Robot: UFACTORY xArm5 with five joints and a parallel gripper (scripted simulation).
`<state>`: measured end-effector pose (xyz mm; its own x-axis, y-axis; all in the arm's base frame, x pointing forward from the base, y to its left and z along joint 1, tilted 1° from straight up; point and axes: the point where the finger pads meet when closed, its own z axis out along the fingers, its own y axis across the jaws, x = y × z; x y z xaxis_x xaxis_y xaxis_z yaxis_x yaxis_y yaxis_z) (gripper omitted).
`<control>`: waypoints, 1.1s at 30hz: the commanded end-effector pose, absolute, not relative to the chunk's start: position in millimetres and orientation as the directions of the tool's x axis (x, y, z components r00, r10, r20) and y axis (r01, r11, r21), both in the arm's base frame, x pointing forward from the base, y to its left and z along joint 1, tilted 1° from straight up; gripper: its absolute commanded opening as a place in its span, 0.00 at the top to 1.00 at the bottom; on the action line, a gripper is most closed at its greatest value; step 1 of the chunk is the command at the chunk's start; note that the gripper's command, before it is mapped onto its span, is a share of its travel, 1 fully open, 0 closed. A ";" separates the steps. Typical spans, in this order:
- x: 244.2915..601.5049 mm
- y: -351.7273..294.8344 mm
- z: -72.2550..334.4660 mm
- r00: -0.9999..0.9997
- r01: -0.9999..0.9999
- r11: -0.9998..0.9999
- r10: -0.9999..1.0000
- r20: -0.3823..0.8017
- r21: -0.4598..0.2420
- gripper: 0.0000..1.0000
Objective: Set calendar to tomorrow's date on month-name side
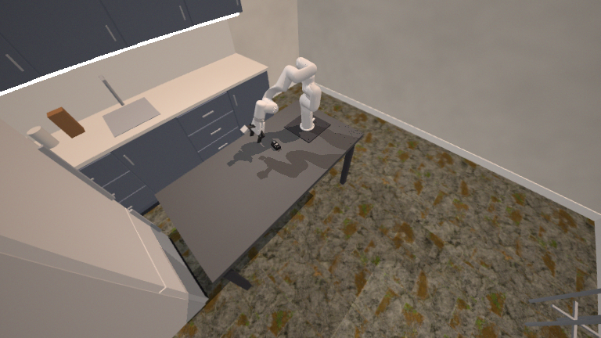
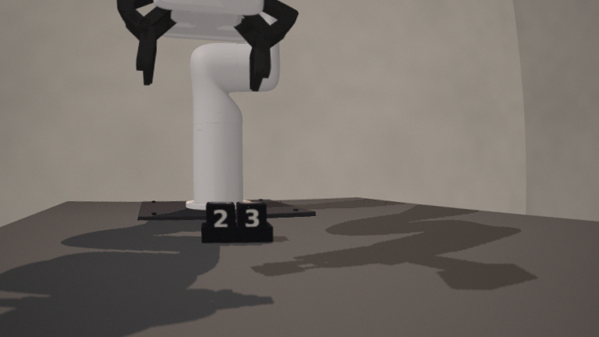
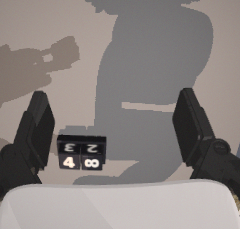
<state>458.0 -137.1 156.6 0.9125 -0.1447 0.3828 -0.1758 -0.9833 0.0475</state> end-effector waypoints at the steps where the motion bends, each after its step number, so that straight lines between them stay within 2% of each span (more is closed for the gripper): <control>1: 416.8 -110.4 152.3 0.949 -0.201 -0.979 -0.191 0.251 0.015 0.00; 4: 403.0 -102.7 150.2 0.957 -0.210 -0.978 -0.204 0.208 0.008 0.00; 6: 378.5 -90.1 147.1 0.965 -0.226 -0.974 -0.224 0.135 0.001 0.00; 11: 346.0 -74.9 144.4 0.968 -0.248 -0.969 -0.247 0.040 -0.001 0.00; 17: 335.1 -70.3 143.8 0.967 -0.254 -0.967 -0.254 0.009 0.000 0.00; 33: 334.6 -70.1 143.8 0.967 -0.255 -0.967 -0.255 0.008 0.000 0.00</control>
